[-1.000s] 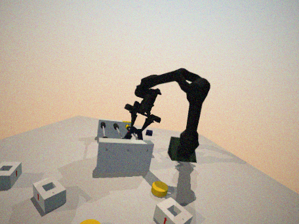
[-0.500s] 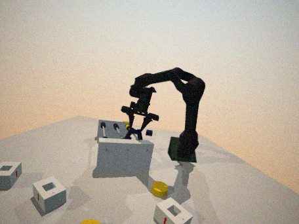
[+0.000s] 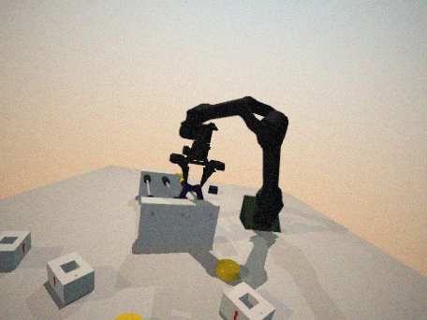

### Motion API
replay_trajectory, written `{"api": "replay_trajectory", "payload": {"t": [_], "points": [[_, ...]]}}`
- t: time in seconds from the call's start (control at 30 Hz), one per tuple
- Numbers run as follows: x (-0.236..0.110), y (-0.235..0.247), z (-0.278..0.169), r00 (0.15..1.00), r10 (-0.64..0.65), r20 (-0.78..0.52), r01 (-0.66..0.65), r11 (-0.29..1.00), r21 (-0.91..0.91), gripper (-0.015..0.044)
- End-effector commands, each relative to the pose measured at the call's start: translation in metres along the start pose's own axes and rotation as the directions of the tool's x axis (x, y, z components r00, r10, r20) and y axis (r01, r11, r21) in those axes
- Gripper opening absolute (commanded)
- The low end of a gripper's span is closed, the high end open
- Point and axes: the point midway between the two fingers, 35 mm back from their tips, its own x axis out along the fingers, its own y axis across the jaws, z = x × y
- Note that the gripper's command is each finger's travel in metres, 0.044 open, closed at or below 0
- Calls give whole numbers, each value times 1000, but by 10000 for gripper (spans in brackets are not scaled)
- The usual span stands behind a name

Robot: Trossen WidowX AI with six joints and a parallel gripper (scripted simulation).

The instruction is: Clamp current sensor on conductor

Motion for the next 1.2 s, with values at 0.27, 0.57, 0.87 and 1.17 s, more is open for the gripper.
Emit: {"api": "replay_trajectory", "payload": {"t": [0.27,0.57,0.87,1.17], "points": [[0,0,0,1000,4,1,-4,1000,-3,440],[37,2,1,999,-36,8,36,999,1,440],[44,2,2,999,-36,8,36,999,1,440],[59,2,2,999,-35,7,35,999,1,440]]}}
